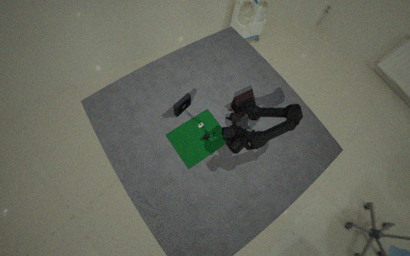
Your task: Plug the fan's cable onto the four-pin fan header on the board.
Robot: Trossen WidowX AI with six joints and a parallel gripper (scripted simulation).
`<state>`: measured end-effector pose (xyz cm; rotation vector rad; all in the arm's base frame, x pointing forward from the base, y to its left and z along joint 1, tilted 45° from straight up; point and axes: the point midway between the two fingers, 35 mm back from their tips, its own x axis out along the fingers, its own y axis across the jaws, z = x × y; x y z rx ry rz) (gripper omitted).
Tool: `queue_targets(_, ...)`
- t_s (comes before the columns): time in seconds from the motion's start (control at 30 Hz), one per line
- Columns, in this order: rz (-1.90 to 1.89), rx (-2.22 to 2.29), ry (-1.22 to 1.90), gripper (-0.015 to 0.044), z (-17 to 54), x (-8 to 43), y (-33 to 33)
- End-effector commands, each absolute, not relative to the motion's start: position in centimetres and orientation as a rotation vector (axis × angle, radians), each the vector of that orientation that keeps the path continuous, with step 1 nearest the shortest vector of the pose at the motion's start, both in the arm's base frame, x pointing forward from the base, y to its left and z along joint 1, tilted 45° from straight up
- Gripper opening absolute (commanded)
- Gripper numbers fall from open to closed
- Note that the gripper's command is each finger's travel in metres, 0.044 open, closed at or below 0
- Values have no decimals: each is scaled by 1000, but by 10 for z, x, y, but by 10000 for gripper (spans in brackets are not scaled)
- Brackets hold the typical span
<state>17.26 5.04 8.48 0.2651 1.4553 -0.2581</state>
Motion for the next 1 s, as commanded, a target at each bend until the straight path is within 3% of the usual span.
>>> queue_targets(0.0,-210,283,1525,440,86,173,51)
queue_targets(0.97,205,620,1743,440,114,197,49)
